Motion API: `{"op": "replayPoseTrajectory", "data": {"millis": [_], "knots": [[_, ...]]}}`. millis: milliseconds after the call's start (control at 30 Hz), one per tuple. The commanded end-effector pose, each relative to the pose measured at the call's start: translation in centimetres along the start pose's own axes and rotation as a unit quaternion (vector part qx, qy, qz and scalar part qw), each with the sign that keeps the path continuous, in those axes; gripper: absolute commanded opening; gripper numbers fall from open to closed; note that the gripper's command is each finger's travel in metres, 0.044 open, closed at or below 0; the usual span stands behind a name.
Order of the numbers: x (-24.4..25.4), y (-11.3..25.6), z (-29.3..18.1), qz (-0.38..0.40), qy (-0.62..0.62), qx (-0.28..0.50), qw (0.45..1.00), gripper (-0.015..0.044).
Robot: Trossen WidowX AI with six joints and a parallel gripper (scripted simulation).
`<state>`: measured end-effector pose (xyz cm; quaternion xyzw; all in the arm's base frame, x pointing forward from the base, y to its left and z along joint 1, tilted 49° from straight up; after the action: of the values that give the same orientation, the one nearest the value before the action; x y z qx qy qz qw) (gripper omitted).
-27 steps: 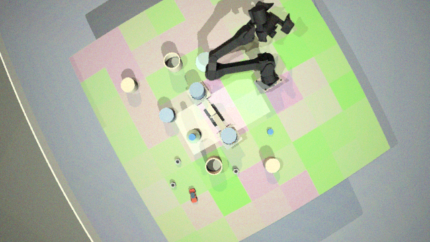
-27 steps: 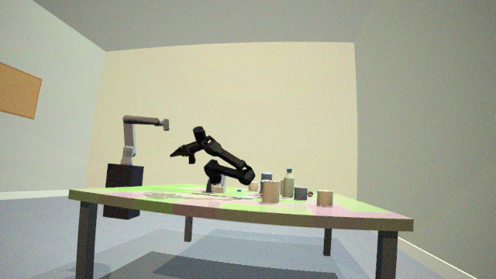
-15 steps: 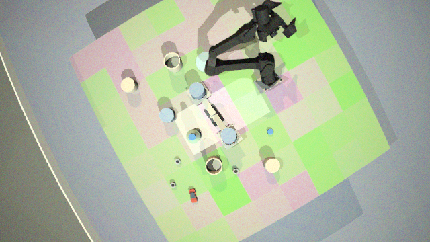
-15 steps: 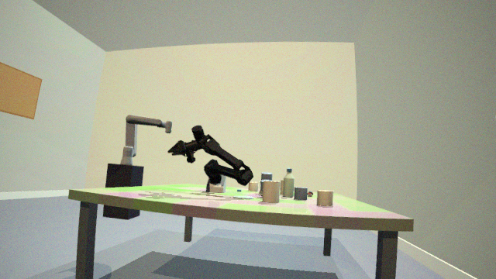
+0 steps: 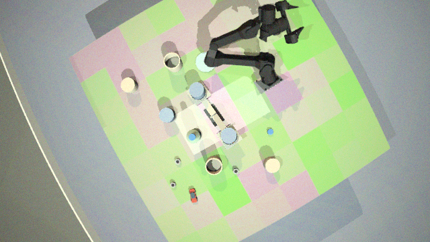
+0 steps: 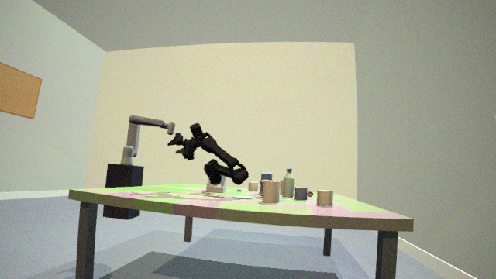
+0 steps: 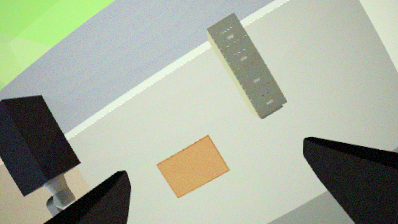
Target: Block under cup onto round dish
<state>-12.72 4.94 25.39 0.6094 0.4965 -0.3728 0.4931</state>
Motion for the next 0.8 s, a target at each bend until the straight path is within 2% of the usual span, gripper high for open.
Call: {"op": "replayPoseTrajectory", "data": {"millis": [0,367,767], "knots": [[0.5,-0.1,-0.9,0.028,-0.052,0.029,0.998,0.044],[2.1,0.0,-3.4,0.09,-0.202,0.12,0.968,0.044],[4.1,0.8,-5.8,0.137,-0.357,0.228,0.895,0.044]]}}
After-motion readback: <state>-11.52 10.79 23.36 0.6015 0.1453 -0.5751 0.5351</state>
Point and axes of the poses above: the point midway between the two fingers, 35 mm back from their tips, its own y axis back along the fingers, its own x axis across the jaws, z = x × y, the point moved 7 cm from there along y, back along the fingers, and after that the axes turned 3 degrees about -y, right-handed, at the moved point
